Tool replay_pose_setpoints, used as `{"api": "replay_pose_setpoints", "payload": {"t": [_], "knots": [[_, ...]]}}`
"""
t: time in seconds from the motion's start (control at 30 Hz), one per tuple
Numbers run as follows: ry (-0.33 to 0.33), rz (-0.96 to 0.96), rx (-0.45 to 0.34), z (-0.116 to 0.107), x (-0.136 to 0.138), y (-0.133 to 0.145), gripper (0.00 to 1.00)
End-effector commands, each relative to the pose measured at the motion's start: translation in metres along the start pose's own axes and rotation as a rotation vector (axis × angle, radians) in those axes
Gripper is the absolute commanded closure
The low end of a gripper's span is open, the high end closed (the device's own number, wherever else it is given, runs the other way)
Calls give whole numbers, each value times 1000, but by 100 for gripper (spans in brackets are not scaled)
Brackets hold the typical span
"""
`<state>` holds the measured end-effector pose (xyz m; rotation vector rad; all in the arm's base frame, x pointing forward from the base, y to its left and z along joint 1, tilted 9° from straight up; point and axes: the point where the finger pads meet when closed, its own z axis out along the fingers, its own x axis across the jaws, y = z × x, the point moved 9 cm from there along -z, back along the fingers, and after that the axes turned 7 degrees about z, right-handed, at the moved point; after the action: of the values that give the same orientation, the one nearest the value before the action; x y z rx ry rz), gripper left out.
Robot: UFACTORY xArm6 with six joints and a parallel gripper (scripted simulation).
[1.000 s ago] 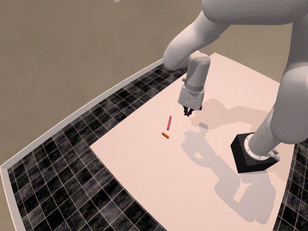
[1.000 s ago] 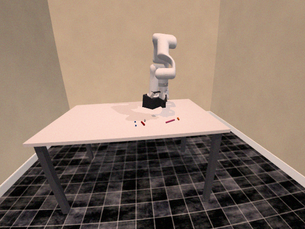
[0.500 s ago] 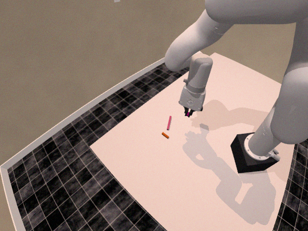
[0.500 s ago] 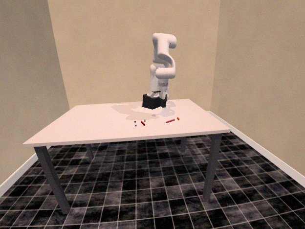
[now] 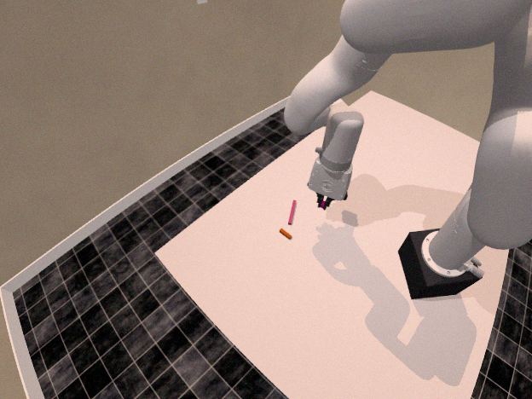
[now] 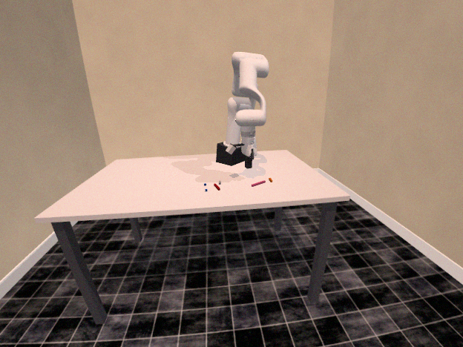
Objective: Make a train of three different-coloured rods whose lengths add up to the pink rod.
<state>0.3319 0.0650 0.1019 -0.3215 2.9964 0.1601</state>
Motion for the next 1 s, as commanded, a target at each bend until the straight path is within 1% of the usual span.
{"api": "replay_pose_setpoints", "payload": {"t": [0.0, 0.07, 0.13, 0.3, 0.43, 0.97], "knots": [[-3, 0, -1, 17, -1, 0, 96], [-3, 0, -1, 26, -1, 1, 96], [-3, 0, -1, 26, -1, 1, 96], [-3, 0, -1, 44, -1, 1, 96], [-3, 0, -1, 52, -1, 1, 96], [-3, 0, -1, 55, -1, 1, 96]]}}
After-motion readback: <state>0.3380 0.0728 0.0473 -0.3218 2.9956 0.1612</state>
